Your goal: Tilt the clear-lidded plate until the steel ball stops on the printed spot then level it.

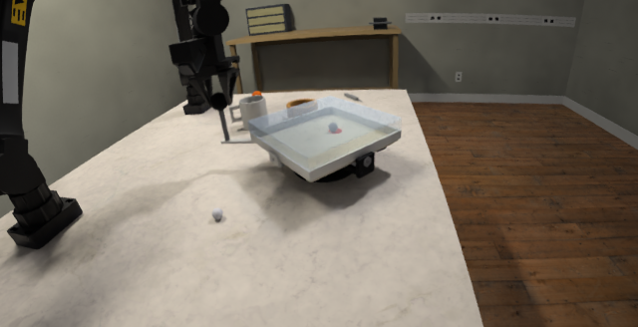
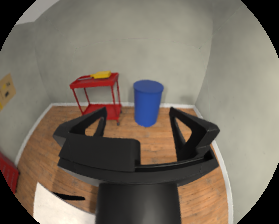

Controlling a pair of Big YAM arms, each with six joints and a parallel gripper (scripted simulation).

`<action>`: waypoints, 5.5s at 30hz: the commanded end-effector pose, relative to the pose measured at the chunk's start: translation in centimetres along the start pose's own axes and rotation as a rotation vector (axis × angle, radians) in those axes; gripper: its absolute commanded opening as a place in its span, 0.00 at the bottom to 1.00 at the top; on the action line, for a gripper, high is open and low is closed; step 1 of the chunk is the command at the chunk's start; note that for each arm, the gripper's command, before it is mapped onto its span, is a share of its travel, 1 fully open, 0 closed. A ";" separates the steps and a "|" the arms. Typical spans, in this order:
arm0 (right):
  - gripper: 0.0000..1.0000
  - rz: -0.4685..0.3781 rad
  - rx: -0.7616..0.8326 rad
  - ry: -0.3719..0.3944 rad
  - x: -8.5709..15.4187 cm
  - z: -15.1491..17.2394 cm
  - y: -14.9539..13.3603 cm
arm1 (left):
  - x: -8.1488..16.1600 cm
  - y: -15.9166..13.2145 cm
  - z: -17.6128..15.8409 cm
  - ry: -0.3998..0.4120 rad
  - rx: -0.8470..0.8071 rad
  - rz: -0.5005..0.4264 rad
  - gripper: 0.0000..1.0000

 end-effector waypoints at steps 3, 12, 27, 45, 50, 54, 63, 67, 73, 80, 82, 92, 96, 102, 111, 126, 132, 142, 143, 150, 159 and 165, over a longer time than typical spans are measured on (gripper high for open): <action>1.00 -0.064 -0.013 -0.018 -0.6 -0.9 3.2 | 0.9 2.6 0.7 0.030 -0.010 -0.045 0.57; 1.00 -0.064 -0.013 -0.018 -0.6 -0.9 3.2 | -0.4 1.6 0.2 0.007 -0.007 -0.011 0.57; 1.00 -0.064 -0.013 -0.018 -0.6 -0.9 3.2 | -0.4 1.6 0.2 0.007 -0.007 -0.011 0.57; 1.00 -0.064 -0.013 -0.018 -0.6 -0.9 3.2 | 1.3 2.1 0.6 0.016 -0.007 -0.025 0.57; 1.00 -0.064 -0.013 -0.018 -0.6 -0.9 3.2 | 0.9 1.7 0.3 0.006 -0.007 -0.011 0.57; 1.00 -0.064 -0.013 -0.018 -0.6 -0.9 3.2 | 2.3 2.1 0.6 0.018 -0.007 -0.027 0.57; 1.00 -0.064 -0.013 -0.018 -0.6 -0.9 3.2 | 5.9 1.7 0.3 0.041 -0.007 -0.061 0.57; 1.00 -0.064 -0.013 -0.018 -0.6 -0.9 3.2 | 6.4 1.7 0.3 0.041 -0.007 -0.061 0.57; 1.00 -0.064 -0.013 -0.018 -0.6 -0.9 3.2 | 7.5 1.6 0.3 0.041 -0.007 -0.061 0.57; 1.00 -0.064 -0.013 -0.018 -0.6 -0.9 3.2 | 8.4 1.6 0.2 0.041 -0.007 -0.061 0.57; 1.00 -0.064 -0.013 -0.018 -0.6 -0.9 3.2 | 7.4 1.0 -0.1 0.025 -0.007 -0.038 0.57; 1.00 -0.064 -0.013 -0.018 -0.6 -0.9 3.2 | 9.1 1.5 0.2 0.040 -0.007 -0.060 0.57; 1.00 -0.064 -0.013 -0.018 -0.6 -0.9 3.2 | 8.8 1.3 0.0 0.035 -0.007 -0.052 0.57; 1.00 -0.064 -0.013 -0.018 -0.6 -0.9 3.2 | 8.9 1.3 0.1 0.035 -0.007 -0.052 1.00; 1.00 -0.064 -0.013 -0.018 -0.6 -0.9 3.2 | 8.9 1.3 0.1 0.035 -0.007 -0.052 1.00; 1.00 -0.064 -0.013 -0.018 -0.6 -0.9 3.2 | 8.9 1.3 0.1 0.035 -0.007 -0.052 1.00; 1.00 -0.064 -0.013 -0.018 -0.6 -0.9 3.2 | 8.9 1.3 0.1 0.035 -0.007 -0.052 1.00; 1.00 -0.064 -0.013 -0.018 -0.6 -0.9 3.2 | 8.9 1.3 0.1 0.035 -0.007 -0.052 1.00; 1.00 -0.064 -0.013 -0.018 -0.6 -0.9 3.2 | 8.9 1.3 0.1 0.035 -0.007 -0.052 1.00; 1.00 -0.064 -0.013 -0.018 -0.6 -0.9 3.2 | 8.9 1.3 0.1 0.035 -0.007 -0.052 1.00; 1.00 -0.064 -0.013 -0.018 -0.6 -0.9 3.2 | 8.9 1.3 0.1 0.035 -0.007 -0.052 1.00; 1.00 -0.064 -0.013 -0.018 -0.6 -0.9 3.2 | 8.9 1.3 0.1 0.035 -0.007 -0.052 1.00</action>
Point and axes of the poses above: on each arm, the point where the finger pads meet when closed, its own x axis back along the fingers, its own z axis across the jaws, y = z × x, the point moved 5 cm from there along x, back along the fingers, and after that the axes turned 3 degrees about x, right-handed, at the moved point
